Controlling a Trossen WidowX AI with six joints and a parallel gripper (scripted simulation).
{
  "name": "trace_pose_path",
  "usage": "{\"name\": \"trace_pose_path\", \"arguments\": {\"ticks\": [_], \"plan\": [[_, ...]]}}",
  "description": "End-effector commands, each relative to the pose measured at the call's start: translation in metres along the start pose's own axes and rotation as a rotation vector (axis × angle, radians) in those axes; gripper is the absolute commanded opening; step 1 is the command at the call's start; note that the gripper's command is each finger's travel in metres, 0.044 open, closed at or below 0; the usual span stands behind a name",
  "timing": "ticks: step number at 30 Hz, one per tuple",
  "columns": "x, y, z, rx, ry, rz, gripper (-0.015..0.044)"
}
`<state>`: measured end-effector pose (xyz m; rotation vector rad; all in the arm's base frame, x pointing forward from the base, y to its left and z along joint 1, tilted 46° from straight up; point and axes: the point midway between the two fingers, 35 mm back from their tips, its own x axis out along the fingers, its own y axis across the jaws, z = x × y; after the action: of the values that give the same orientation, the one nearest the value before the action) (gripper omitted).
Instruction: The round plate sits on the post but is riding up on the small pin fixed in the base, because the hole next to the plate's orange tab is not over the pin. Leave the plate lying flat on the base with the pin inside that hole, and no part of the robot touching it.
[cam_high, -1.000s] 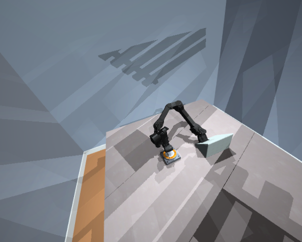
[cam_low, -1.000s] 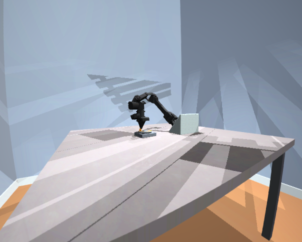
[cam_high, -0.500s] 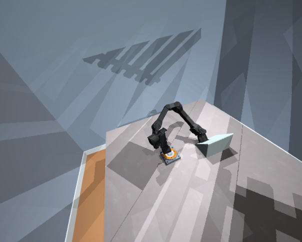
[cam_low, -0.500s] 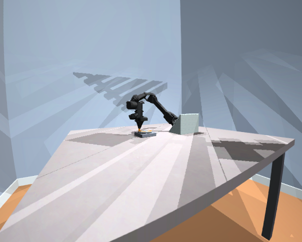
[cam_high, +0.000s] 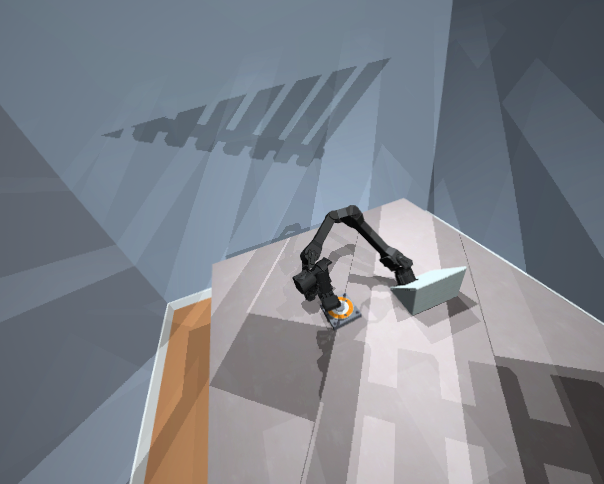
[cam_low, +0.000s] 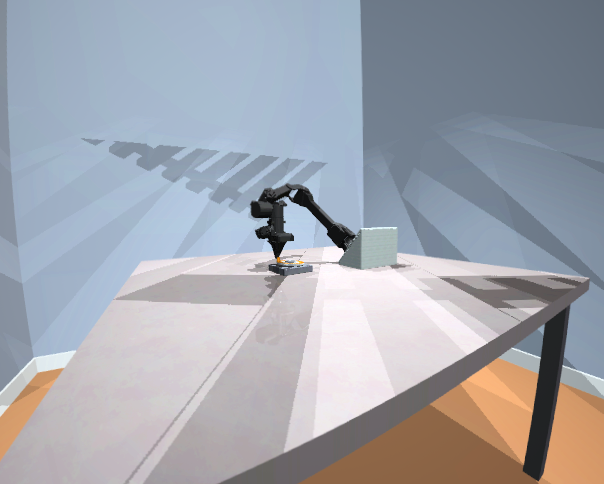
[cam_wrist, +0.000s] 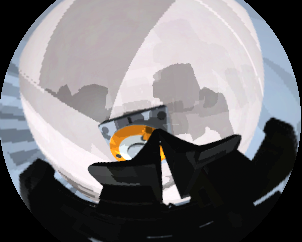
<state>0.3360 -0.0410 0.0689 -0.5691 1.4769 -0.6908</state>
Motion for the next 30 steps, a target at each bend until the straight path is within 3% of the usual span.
{"name": "trace_pose_path", "arguments": {"ticks": [1, 30], "plan": [[0.002, 0.006, 0.003, -0.001, 0.006, 0.002, 0.0000], [0.001, 0.025, 0.010, -0.001, 0.006, 0.003, 0.0000]]}}
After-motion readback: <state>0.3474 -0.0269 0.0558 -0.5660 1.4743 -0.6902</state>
